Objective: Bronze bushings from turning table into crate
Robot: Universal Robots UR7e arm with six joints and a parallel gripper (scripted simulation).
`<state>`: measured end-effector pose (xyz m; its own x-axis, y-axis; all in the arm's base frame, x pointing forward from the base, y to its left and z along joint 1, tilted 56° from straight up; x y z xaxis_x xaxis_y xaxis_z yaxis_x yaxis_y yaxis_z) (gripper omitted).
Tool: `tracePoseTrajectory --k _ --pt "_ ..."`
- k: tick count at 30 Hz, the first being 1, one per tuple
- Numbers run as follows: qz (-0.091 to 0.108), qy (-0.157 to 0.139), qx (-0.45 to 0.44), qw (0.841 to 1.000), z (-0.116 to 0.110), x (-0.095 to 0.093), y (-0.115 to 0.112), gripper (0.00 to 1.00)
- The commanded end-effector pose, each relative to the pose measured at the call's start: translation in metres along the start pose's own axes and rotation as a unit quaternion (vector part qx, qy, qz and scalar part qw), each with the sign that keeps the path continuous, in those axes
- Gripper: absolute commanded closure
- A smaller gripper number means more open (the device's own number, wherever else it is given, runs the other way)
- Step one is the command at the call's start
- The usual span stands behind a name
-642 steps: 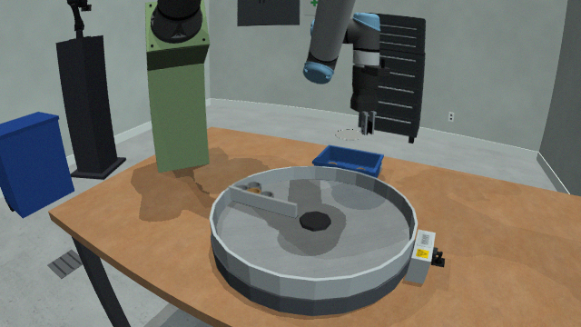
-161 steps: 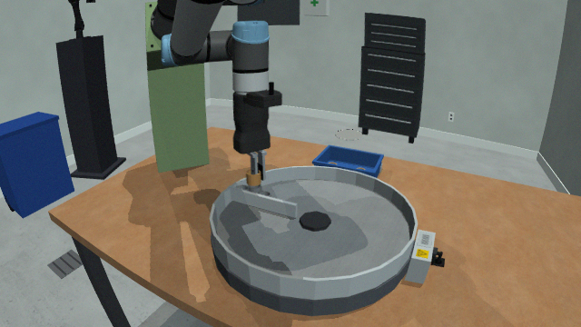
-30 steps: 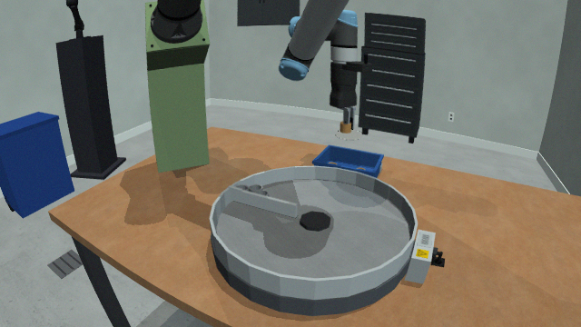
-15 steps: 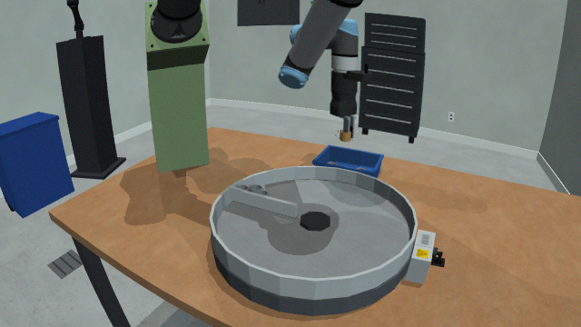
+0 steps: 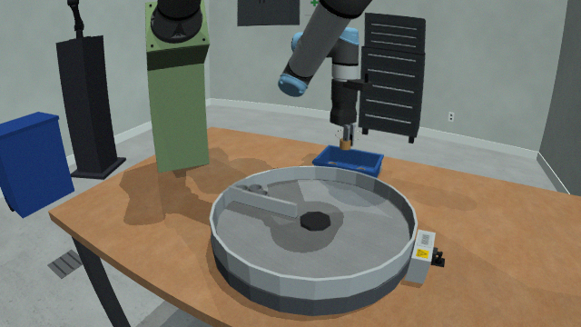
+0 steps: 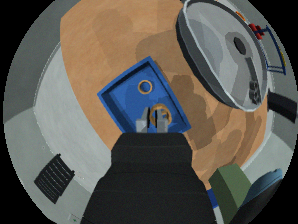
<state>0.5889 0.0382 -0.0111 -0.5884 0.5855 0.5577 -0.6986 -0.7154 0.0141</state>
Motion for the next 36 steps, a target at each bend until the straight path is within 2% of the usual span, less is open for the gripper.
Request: tracePoseTrajectory --k 1,6,11,23,28,36 --pt "0.001 0.000 0.000 1.000 0.000 -0.002 -0.001 1.00" --pt "0.001 0.000 0.000 1.000 0.000 -0.002 -0.001 1.00" --pt "-0.002 0.000 -0.001 1.000 0.000 -0.029 -0.002 1.00" --pt "-0.002 0.000 -0.001 1.000 0.000 -0.029 -0.002 1.00" --pt "-0.002 0.000 -0.001 1.000 0.000 -0.037 -0.002 1.00" --pt "-0.002 0.000 -0.001 1.000 0.000 -0.037 -0.002 1.00"
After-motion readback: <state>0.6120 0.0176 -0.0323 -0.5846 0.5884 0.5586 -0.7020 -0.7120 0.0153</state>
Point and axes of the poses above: the point where the finger pads meet when closed, its own x axis back along the fingers, its own y axis across the jaws, z = x × y, the point moved 3 cm from there along x, back along the fingers, and after that the axes turned 8 degrees about -x, right-handed, at the moved point
